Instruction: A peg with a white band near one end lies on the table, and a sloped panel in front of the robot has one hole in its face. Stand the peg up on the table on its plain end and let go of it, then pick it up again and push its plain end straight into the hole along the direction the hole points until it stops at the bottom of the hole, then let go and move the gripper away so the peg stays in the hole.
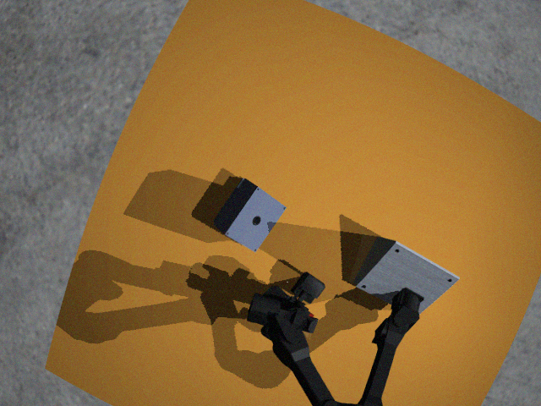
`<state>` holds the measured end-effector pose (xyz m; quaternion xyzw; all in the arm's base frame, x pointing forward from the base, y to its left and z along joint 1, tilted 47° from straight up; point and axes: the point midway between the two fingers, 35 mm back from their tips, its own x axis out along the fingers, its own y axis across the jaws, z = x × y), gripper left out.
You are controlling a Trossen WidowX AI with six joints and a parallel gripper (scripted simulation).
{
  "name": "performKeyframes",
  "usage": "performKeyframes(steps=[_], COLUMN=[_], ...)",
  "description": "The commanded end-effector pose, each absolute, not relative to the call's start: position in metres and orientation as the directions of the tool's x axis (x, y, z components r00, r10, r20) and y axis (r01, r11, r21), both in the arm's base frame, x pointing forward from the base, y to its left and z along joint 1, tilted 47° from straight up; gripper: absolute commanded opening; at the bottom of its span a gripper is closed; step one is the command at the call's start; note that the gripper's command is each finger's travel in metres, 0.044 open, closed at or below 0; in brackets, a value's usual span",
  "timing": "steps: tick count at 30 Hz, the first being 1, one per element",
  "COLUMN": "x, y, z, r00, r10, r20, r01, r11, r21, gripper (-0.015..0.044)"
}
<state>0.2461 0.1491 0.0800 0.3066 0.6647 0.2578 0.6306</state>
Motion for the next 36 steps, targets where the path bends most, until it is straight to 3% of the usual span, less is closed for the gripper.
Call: performKeyframes(steps=[1, 3, 12, 21, 36], x=[0.2456, 0.2456, 0.2456, 0.2456, 0.2427], y=[0.1495, 0.1495, 0.1495, 0.1495, 0.1453], z=[0.0786, 0.0786, 0.0786, 0.0786, 0.0838], r00=[-0.020, -0.020, -0.020, -0.020, 0.066], r10=[0.734, 0.734, 0.734, 0.734, 0.727], r20=[-0.679, -0.679, -0.679, -0.679, -0.683], r01=[0.089, 0.089, 0.089, 0.089, 0.084], r11=[0.677, 0.677, 0.677, 0.677, 0.678], r21=[0.730, 0.730, 0.730, 0.730, 0.730], gripper=[0.0151, 0.0110, 0.0110, 0.0050, 0.0049])
